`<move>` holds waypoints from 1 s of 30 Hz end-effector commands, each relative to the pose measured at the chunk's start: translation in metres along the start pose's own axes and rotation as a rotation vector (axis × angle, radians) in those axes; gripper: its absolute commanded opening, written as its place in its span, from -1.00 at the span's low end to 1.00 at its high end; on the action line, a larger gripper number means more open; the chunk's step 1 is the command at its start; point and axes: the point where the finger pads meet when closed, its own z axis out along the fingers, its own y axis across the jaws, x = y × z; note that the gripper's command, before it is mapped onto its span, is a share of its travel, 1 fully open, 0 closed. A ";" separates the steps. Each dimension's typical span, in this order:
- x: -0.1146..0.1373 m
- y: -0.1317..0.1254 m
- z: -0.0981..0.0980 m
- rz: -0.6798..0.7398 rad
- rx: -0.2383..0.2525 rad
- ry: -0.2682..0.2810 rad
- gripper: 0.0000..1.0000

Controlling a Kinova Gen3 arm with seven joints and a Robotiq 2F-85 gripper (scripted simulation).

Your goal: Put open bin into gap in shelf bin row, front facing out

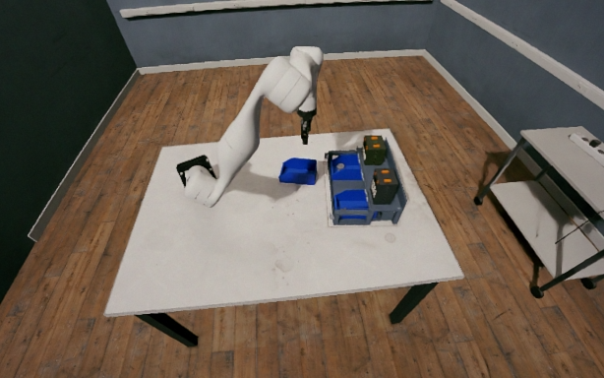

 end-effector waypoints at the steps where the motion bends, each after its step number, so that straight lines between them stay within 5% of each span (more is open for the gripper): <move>1: 0.010 0.020 -0.001 0.000 -0.002 -0.001 1.00; 4: 0.026 0.049 -0.001 -0.001 -0.002 -0.001 1.00; 16: 0.026 0.049 -0.001 -0.001 -0.002 -0.001 1.00; 21: 0.051 0.097 -0.001 -0.001 -0.002 0.000 1.00; 30: 0.051 0.097 -0.001 -0.001 -0.002 0.000 1.00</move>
